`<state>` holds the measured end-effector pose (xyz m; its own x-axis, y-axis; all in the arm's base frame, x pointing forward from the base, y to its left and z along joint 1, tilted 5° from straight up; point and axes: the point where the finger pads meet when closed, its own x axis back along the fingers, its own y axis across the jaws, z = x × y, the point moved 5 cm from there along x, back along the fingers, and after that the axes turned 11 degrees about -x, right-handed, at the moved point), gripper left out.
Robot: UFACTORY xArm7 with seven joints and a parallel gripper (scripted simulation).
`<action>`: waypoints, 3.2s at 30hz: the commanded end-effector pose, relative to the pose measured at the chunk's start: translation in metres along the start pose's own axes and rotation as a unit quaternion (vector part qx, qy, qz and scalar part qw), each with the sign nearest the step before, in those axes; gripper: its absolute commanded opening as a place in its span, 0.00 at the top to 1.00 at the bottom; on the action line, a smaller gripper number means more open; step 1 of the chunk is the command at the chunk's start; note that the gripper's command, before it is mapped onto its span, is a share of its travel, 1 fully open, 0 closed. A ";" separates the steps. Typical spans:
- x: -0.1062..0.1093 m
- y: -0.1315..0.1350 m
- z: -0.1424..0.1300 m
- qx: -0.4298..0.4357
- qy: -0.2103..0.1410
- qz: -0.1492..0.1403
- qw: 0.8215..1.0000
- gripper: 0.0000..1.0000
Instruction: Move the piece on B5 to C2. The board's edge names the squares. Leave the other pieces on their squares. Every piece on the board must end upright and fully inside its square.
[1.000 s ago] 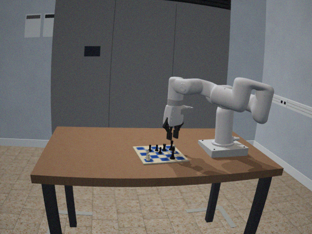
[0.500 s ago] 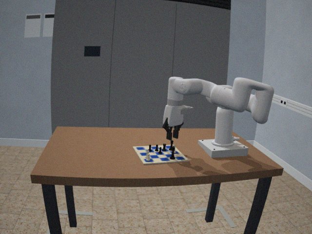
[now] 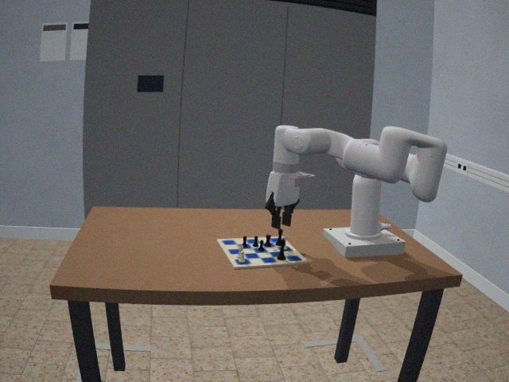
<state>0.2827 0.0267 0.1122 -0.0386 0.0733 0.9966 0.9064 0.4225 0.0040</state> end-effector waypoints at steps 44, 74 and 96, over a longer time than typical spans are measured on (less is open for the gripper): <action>-0.037 0.001 0.000 0.000 0.000 -0.001 1.000 0.57; -0.038 0.001 0.000 0.000 0.000 -0.001 1.000 0.57; -0.038 0.001 0.000 0.000 0.000 -0.001 1.000 1.00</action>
<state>0.2843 0.0239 0.0734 -0.0386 0.0734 0.9966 0.9062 0.4228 0.0040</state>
